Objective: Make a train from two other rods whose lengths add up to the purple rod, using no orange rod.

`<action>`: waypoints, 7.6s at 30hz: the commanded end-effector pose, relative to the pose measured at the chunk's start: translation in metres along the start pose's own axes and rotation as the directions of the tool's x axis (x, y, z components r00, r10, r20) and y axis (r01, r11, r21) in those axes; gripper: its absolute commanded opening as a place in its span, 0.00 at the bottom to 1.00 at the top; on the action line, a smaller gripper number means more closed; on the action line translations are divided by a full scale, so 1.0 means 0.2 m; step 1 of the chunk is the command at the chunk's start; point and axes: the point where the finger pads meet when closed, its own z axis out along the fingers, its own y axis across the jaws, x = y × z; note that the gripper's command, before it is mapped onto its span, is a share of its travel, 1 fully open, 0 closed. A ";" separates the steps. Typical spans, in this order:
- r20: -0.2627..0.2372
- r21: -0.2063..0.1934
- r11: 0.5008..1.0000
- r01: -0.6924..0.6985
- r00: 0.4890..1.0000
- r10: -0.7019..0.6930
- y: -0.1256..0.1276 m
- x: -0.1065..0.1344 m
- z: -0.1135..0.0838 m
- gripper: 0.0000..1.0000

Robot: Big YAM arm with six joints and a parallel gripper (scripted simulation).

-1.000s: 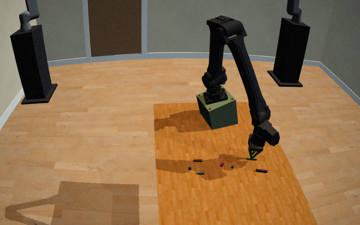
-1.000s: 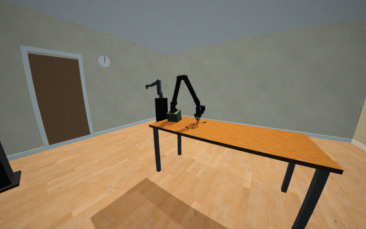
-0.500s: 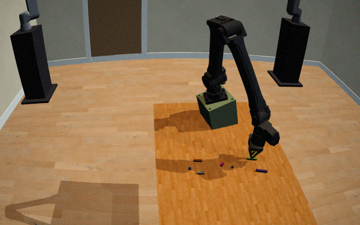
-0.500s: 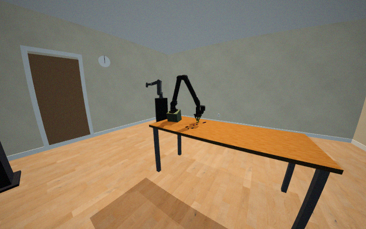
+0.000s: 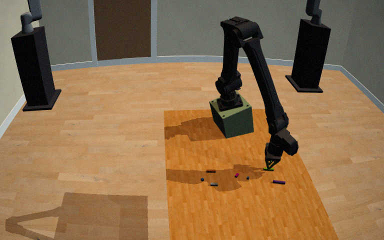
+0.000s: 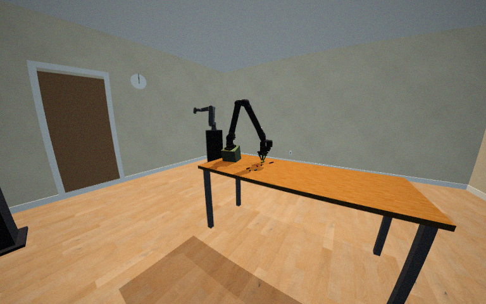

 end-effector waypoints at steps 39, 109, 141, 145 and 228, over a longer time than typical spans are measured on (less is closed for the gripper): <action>0.018 0.024 1.000 0.002 1.000 -0.002 -0.08 -0.05 0.08 0.23; 0.024 0.032 1.000 0.000 1.000 -0.001 -0.09 -0.05 0.06 0.04; 0.001 -0.001 1.000 -0.010 1.000 0.010 -0.03 -0.02 -0.42 0.04; 0.011 0.010 1.000 -0.013 1.000 0.012 -0.04 -0.02 -0.44 0.04; 0.011 0.017 0.999 -0.049 0.999 0.049 -0.38 0.32 -0.01 0.04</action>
